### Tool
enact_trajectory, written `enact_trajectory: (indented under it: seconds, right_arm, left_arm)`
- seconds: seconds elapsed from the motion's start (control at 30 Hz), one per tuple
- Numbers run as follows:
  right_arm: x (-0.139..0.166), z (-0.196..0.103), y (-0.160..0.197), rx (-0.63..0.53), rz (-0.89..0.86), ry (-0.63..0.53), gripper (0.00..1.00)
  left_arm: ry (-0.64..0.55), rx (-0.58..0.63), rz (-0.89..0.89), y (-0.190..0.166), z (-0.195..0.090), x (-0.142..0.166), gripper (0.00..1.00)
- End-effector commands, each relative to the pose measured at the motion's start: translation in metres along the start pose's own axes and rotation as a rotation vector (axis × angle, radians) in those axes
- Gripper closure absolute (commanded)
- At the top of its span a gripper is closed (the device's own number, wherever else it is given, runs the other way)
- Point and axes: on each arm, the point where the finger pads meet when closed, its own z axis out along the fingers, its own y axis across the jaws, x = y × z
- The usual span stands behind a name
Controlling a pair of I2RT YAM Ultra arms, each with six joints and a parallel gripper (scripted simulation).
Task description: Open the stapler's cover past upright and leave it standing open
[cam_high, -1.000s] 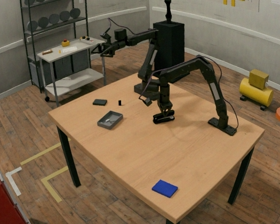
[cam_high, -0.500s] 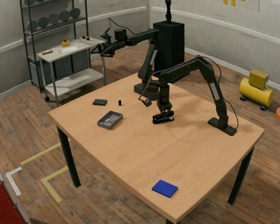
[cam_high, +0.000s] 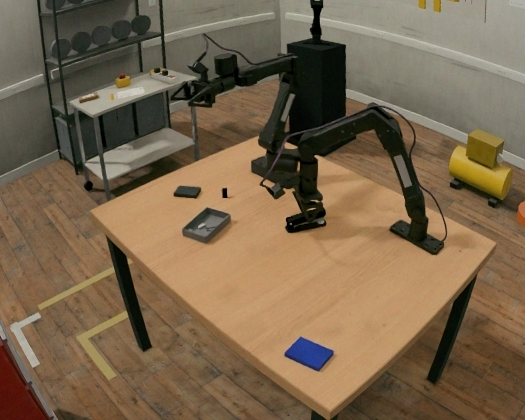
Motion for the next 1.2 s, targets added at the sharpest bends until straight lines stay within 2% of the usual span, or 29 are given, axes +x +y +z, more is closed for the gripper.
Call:
enact_trajectory:
  seconds: [0.0, 0.33, 0.43, 0.47, 0.6, 0.77, 0.93, 1.0, 1.17]
  right_arm:
    - [-0.017, -0.007, 0.001, 0.001, -0.005, -0.055, 0.00]
    - [-0.017, -0.007, 0.001, 0.001, -0.005, -0.055, 0.00]
    - [-0.017, -0.007, 0.001, 0.001, -0.005, -0.055, 0.00]
    - [-0.017, -0.007, 0.001, 0.001, -0.005, -0.055, 0.00]
    - [-0.017, -0.007, 0.001, 0.001, -0.005, -0.055, 0.00]
    - [-0.017, -0.007, 0.001, 0.001, -0.005, -0.055, 0.00]
    - [-0.017, -0.007, 0.001, 0.001, -0.005, -0.055, 0.00]
    - [-0.017, -0.007, 0.001, 0.001, -0.005, -0.055, 0.00]
    - [-0.017, -0.007, 0.001, 0.001, -0.005, -0.055, 0.00]
  left_arm:
    - [-0.051, 0.014, 0.000, 0.003, -0.023, -0.010, 0.38]
    - [-0.053, 0.016, -0.005, 0.001, -0.040, -0.009, 0.38]
    - [-0.053, 0.016, 0.000, 0.000, -0.048, -0.008, 0.04]
    - [-0.053, 0.016, 0.000, 0.000, -0.053, -0.007, 0.00]
    - [-0.053, 0.016, 0.003, 0.000, -0.079, -0.006, 0.00]
    - [-0.007, -0.010, -0.002, -0.002, -0.062, -0.002, 0.00]
    - [-0.002, -0.013, -0.002, -0.002, -0.060, -0.001, 0.00]
    - [-0.028, -0.017, -0.005, 0.001, -0.064, -0.006, 0.00]
    - [-0.183, -0.067, -0.015, 0.029, -0.084, -0.022, 0.00]
